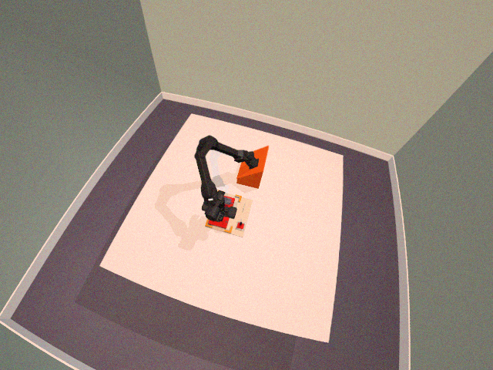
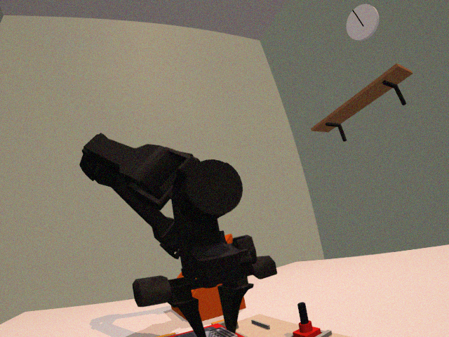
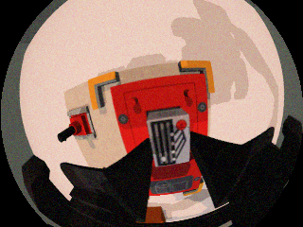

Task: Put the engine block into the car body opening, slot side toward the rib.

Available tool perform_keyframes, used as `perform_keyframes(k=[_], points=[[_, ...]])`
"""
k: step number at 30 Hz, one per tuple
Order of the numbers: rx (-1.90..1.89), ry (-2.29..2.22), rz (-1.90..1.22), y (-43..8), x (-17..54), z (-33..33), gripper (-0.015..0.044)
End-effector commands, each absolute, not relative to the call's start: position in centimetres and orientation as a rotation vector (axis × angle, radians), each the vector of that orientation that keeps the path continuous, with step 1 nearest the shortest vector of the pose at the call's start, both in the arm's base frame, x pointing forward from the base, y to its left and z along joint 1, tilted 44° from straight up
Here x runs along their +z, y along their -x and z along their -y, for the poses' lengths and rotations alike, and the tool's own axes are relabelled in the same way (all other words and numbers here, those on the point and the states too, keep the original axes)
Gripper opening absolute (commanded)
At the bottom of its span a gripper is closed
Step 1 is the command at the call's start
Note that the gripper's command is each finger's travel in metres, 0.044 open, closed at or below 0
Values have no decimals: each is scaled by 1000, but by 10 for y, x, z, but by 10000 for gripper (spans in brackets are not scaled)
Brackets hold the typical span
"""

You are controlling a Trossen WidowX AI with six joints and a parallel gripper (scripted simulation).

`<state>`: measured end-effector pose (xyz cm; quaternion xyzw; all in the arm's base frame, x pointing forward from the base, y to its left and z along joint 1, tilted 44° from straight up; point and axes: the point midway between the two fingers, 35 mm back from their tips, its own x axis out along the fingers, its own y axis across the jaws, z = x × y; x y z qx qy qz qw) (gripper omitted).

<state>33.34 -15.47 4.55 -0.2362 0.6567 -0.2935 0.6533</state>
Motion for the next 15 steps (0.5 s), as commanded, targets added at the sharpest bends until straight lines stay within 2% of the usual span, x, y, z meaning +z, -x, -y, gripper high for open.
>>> perform_keyframes(k=[1, 15], points=[[-663, 543, -1492, -333, 45, 155, 160], [-663, 543, -1492, -333, 43, 156, 160]])
